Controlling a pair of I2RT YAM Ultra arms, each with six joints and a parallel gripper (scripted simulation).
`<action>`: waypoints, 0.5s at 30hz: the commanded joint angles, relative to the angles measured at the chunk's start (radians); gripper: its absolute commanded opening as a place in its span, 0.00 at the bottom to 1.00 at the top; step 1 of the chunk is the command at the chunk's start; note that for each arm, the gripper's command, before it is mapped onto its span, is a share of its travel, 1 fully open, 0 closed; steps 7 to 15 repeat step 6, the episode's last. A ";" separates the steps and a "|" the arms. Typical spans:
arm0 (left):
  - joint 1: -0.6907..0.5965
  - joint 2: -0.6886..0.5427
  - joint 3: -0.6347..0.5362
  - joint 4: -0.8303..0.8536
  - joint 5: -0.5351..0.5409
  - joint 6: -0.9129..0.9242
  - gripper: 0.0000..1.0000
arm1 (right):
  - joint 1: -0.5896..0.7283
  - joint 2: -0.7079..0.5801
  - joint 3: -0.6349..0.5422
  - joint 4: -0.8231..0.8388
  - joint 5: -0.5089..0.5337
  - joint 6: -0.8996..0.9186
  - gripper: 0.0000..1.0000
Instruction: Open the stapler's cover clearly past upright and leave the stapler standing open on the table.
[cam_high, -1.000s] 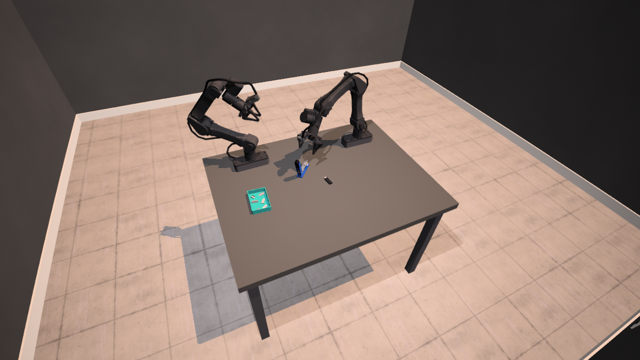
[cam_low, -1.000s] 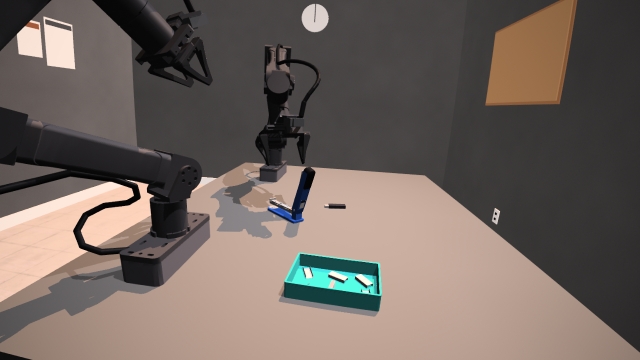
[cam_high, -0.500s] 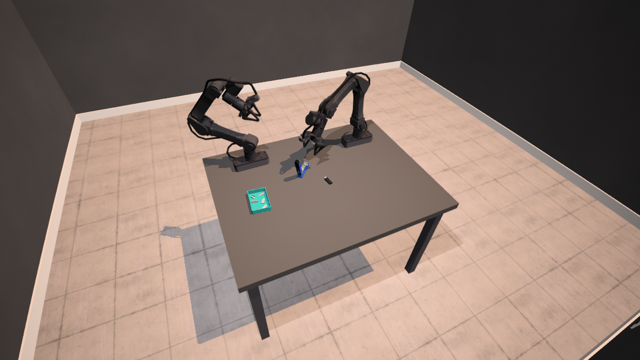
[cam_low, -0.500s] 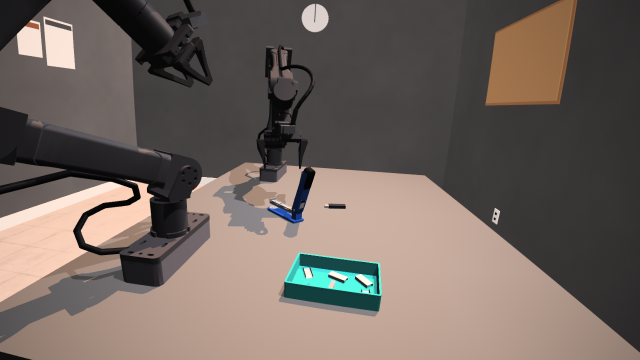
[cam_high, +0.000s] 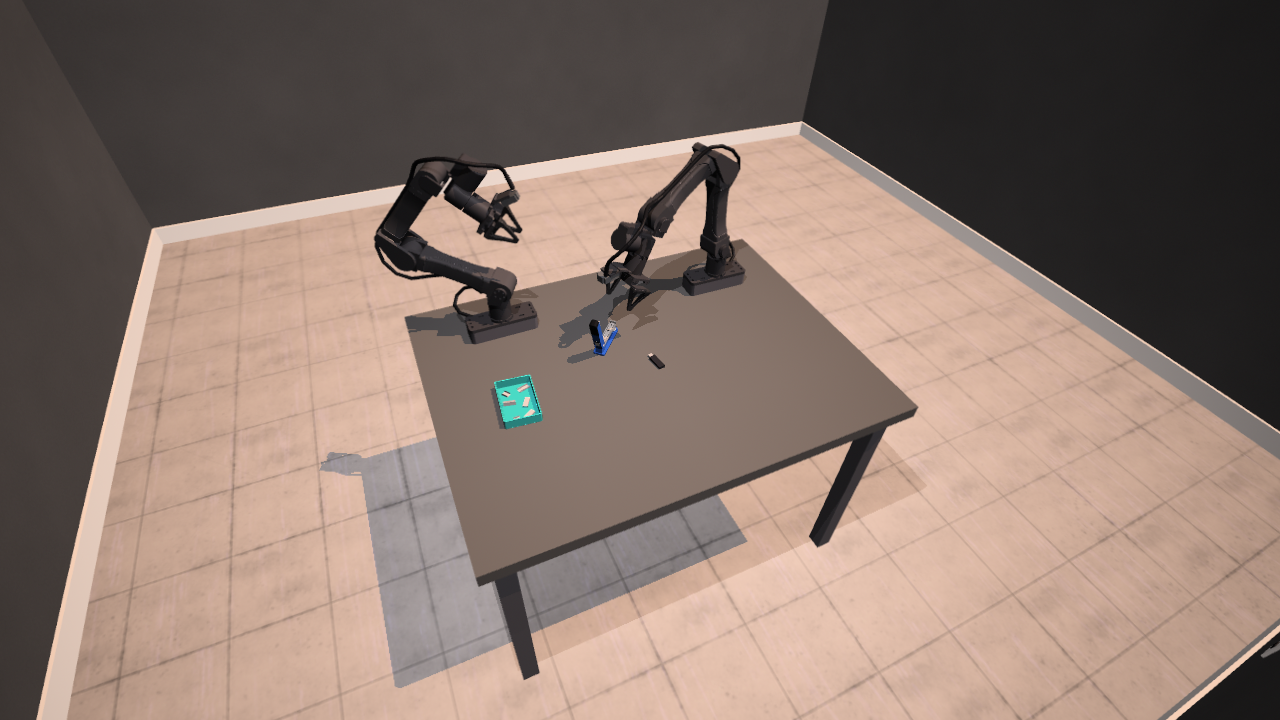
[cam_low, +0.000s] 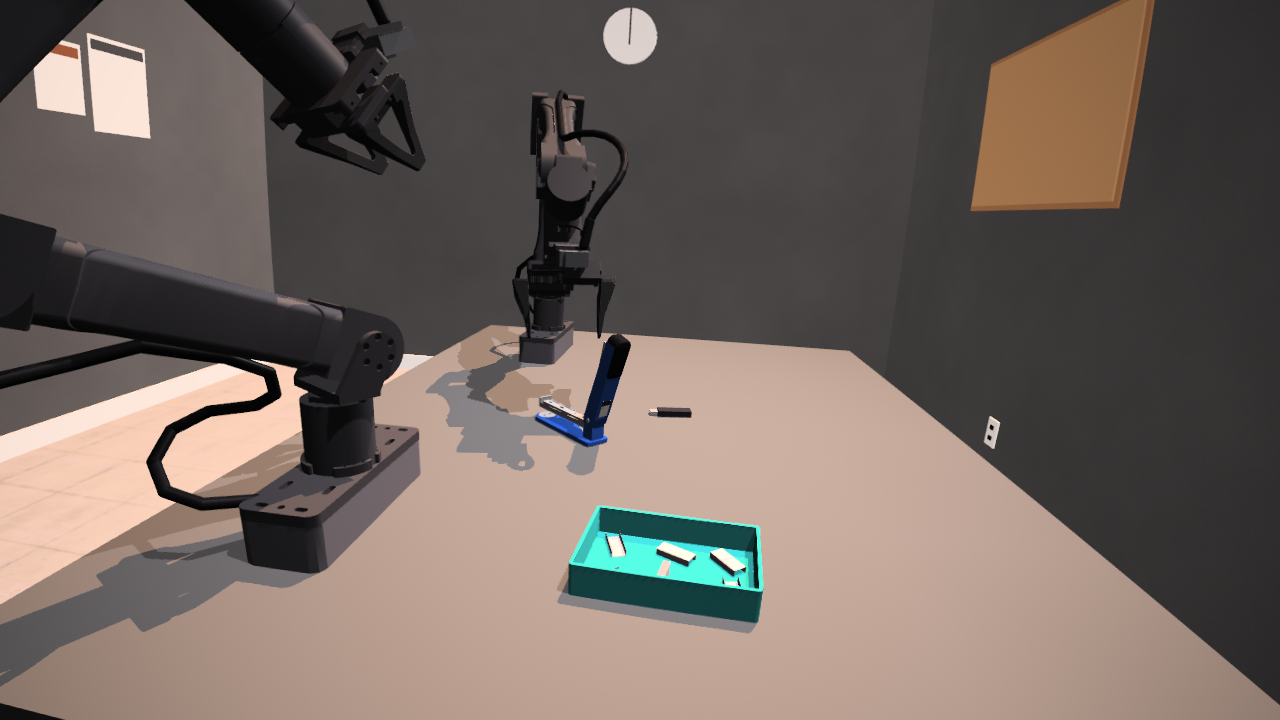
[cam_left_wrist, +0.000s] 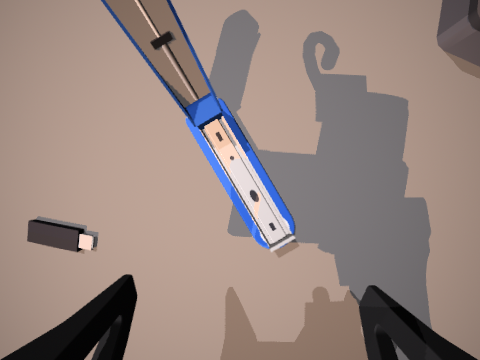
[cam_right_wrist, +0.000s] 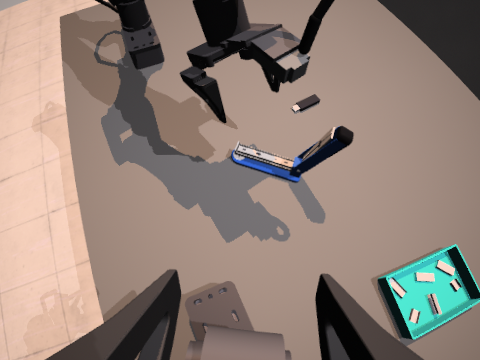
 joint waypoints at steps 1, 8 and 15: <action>0.006 -0.019 0.003 0.011 0.012 0.008 1.00 | -0.003 0.002 0.018 -0.009 -0.001 0.006 0.56; 0.006 -0.019 0.003 0.011 0.012 0.008 1.00 | -0.003 0.002 0.018 -0.009 -0.001 0.006 0.56; 0.006 -0.019 0.003 0.011 0.012 0.008 1.00 | -0.003 0.002 0.018 -0.009 -0.001 0.006 0.56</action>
